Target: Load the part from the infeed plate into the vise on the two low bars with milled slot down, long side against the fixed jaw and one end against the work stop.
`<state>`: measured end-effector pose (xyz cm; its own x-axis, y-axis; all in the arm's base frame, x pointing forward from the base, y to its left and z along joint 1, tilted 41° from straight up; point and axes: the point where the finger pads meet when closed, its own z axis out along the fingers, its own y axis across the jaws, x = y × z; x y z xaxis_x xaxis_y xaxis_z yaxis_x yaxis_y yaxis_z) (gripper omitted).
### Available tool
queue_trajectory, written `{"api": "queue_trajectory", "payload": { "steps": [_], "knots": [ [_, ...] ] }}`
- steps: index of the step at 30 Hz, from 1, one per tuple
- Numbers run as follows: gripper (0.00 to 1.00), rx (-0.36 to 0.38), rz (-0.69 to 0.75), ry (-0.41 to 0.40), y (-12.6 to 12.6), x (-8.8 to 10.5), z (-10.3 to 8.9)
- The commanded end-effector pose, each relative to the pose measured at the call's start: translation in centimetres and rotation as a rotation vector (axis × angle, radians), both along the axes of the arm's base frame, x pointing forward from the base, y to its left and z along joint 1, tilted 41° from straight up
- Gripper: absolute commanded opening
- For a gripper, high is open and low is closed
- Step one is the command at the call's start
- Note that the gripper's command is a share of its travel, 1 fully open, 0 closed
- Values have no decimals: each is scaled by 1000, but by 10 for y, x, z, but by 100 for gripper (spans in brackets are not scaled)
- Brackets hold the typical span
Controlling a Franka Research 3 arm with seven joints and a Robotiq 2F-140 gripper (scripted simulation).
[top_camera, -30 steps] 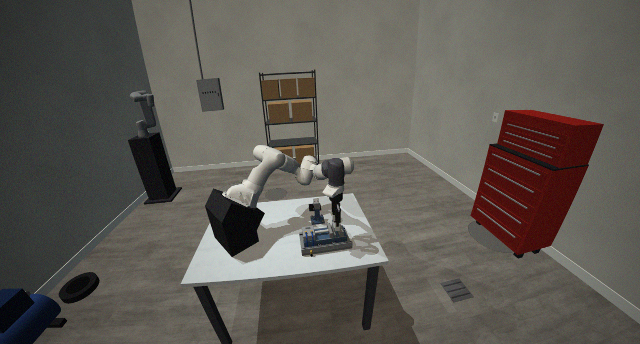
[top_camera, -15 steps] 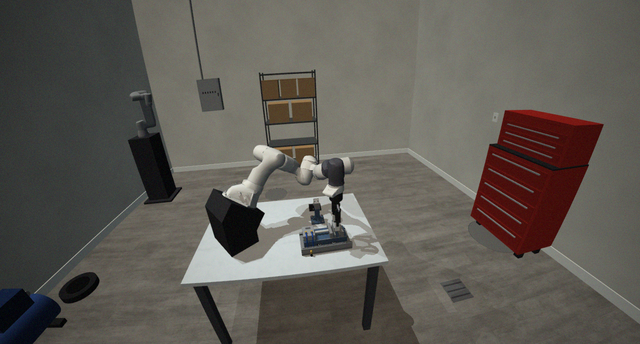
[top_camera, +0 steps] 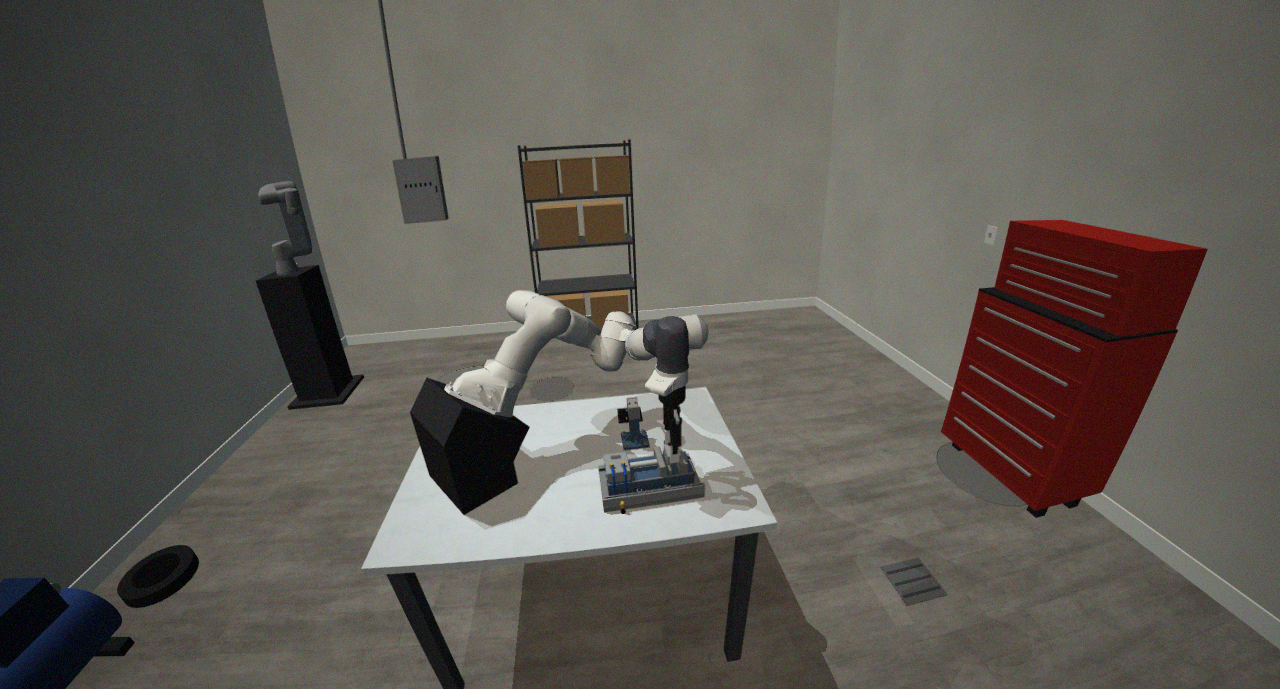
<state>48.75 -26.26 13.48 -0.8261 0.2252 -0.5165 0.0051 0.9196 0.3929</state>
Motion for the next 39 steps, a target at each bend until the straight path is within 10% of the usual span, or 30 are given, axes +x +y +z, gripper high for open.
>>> {"api": "queue_trajectory", "payload": {
  "steps": [1, 39],
  "knots": [
    [0, 0, -9, -2, -1, 1, 0],
    [0, 0, -9, -2, 2, 7, -8]
  ]
}}
